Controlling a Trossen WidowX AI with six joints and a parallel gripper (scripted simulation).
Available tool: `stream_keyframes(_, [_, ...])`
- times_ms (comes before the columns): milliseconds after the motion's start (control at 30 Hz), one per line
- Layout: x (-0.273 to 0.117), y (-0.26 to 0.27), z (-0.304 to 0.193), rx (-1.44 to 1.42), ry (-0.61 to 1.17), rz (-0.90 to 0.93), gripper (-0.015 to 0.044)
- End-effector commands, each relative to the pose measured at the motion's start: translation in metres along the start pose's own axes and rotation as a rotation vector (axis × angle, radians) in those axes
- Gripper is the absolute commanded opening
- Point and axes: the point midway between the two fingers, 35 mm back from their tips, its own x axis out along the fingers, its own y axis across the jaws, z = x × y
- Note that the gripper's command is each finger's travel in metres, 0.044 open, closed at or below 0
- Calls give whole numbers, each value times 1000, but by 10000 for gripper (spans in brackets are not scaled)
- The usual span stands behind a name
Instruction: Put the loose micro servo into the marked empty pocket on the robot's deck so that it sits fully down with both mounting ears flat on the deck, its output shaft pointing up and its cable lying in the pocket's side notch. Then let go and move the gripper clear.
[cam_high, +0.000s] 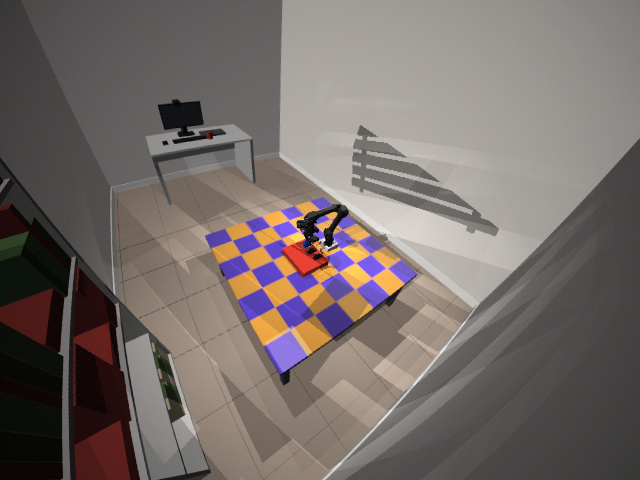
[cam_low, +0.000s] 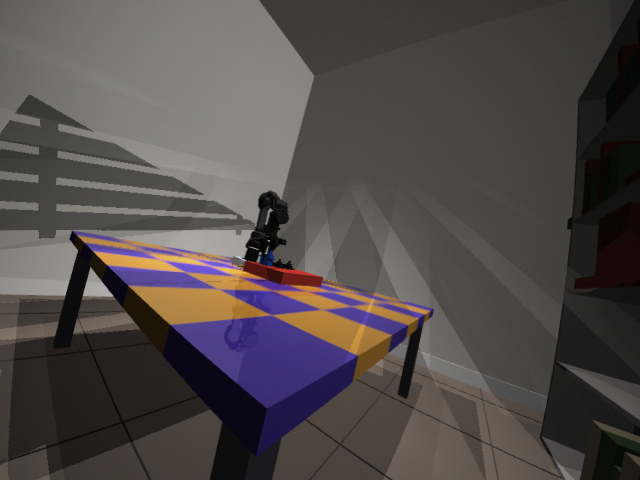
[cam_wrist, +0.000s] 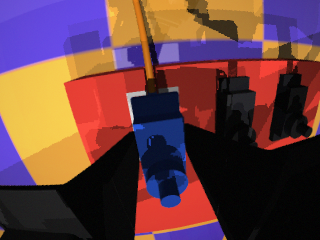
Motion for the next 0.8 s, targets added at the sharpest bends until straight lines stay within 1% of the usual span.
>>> stream_keyframes(0, [4,0,0,3,2,-2,0])
stream_keyframes(767, [22,-1,0,4,2,-3,0])
